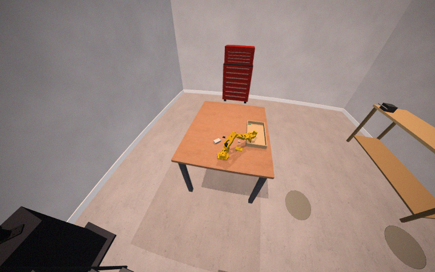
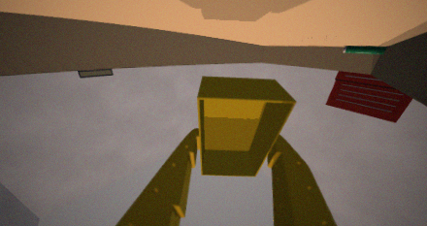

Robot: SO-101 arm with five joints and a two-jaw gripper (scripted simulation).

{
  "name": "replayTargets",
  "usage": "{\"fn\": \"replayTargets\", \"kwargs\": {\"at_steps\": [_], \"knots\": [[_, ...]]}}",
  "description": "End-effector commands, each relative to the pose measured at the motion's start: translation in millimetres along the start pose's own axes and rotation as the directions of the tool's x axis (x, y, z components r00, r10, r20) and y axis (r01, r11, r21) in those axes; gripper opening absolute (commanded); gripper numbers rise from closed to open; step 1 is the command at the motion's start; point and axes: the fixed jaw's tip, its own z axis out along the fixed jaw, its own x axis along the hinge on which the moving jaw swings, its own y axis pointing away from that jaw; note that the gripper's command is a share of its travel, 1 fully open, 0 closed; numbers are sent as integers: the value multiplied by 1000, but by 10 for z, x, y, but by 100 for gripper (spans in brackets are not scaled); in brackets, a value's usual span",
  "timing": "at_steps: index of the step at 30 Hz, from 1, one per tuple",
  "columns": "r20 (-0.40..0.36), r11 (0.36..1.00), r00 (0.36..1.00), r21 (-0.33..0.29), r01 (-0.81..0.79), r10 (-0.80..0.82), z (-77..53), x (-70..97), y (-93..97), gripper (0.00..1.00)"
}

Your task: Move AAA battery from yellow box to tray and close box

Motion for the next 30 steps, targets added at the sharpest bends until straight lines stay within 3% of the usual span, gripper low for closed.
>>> {"fn": "replayTargets", "kwargs": {"at_steps": [1,30], "knots": [[-42,1000,999,8,6,-6,-7,163,-31,22],[-42,1000,999,3,12,-12,-27,282,-15,22]]}}
